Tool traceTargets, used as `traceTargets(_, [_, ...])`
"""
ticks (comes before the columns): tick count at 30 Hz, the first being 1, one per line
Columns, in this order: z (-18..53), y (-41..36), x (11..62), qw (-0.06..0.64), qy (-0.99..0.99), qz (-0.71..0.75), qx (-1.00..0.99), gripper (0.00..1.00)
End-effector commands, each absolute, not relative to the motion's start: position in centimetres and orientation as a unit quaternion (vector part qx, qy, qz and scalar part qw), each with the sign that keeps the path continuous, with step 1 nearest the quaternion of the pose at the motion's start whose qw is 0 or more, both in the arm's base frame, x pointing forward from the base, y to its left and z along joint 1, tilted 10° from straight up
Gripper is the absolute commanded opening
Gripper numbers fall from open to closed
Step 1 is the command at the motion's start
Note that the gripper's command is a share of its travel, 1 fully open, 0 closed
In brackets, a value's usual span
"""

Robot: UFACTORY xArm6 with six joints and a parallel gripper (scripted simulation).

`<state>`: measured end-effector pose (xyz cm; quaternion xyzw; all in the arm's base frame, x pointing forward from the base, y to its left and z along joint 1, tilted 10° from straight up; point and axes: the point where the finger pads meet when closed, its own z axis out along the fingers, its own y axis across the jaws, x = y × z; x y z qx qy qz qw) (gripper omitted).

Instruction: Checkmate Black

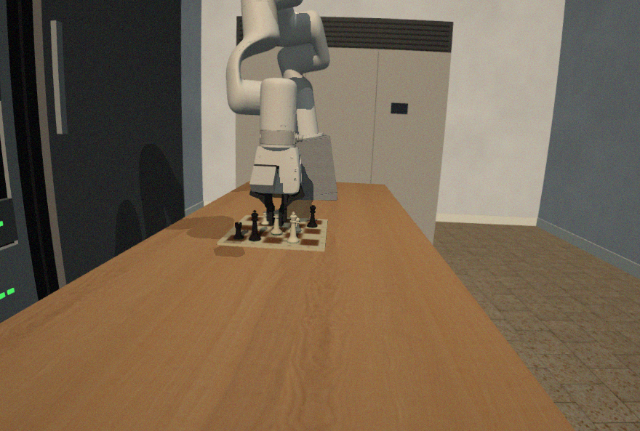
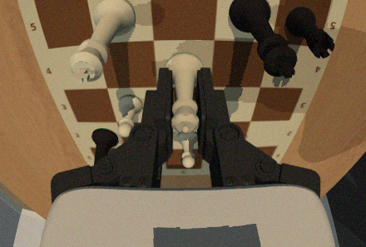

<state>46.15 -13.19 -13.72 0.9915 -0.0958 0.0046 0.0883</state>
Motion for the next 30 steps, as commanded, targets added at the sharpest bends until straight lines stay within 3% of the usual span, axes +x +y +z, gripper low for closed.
traceTargets(1, [-13.59, -13.21, 46.32, 0.089, -0.096, 0.007, 0.991, 0.0])
traceTargets(30, [-13.98, -13.28, 46.32, 0.089, -0.096, 0.007, 0.991, 0.0])
